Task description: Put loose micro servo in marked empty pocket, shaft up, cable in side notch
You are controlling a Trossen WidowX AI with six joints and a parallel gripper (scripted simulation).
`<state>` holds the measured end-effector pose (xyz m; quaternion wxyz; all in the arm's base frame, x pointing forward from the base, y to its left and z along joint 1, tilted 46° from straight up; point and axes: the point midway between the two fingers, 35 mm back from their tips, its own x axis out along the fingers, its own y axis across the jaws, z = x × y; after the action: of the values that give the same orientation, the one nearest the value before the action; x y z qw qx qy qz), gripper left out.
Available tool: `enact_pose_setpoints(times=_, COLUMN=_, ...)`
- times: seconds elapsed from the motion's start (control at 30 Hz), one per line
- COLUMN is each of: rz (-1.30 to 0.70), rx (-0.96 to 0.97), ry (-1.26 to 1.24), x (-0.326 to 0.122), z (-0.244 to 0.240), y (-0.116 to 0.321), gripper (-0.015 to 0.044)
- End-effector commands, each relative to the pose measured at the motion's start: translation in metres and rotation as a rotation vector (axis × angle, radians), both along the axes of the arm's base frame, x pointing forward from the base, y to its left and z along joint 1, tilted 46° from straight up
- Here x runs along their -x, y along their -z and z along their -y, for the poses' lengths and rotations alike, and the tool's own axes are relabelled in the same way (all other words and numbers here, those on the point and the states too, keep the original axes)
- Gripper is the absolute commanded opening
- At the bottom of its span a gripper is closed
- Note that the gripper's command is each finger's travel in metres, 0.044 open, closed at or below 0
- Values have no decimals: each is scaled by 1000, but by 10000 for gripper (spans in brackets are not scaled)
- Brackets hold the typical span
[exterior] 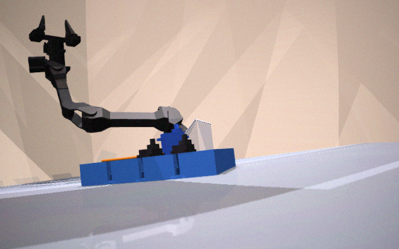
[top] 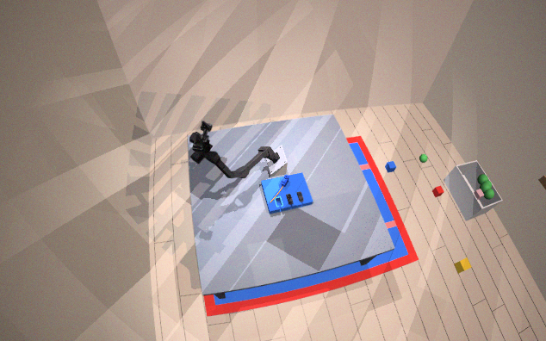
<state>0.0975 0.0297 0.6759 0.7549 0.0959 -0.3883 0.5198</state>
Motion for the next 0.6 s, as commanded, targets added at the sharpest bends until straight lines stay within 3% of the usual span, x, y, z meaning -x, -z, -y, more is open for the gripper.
enact_pose_setpoints(times=0.0, rz=15, rx=57, ry=-2, x=24, z=-23, y=5, gripper=440)
enact_pose_setpoints(times=0.57, rz=-2, rx=290, ry=46, x=74, z=-113, y=46, gripper=440)
